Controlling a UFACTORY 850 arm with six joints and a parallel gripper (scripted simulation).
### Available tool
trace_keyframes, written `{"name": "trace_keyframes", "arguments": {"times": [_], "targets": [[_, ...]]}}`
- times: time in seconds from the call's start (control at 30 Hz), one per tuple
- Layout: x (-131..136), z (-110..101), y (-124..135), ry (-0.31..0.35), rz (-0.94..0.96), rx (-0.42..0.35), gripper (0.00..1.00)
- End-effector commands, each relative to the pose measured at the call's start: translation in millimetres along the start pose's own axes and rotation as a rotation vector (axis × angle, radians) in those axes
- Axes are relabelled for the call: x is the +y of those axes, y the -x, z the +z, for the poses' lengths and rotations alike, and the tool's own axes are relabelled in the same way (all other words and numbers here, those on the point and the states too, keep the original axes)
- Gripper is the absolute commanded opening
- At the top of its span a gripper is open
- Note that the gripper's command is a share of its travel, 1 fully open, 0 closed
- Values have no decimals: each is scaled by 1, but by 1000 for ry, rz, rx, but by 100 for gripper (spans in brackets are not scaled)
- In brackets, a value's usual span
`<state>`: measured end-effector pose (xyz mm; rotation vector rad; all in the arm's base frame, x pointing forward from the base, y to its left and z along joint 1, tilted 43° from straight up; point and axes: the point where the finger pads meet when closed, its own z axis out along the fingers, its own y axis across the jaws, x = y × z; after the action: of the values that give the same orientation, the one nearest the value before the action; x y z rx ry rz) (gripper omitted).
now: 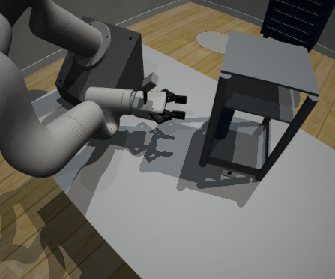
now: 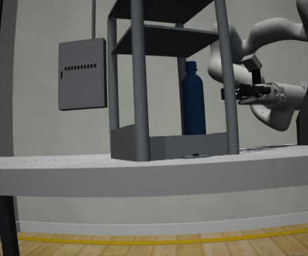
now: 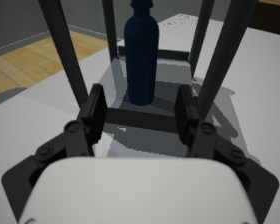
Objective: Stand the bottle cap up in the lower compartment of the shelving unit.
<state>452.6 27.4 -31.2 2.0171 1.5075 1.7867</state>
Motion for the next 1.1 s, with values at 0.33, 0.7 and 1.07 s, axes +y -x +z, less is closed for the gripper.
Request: {"name": "trace_keyframes", "arguments": {"times": [0.33,0.7,1.07], "targets": [[0,0,-40,0,0,0,74],[0,0,-67,0,0,0,74],[0,0,-83,0,0,0,74]]}}
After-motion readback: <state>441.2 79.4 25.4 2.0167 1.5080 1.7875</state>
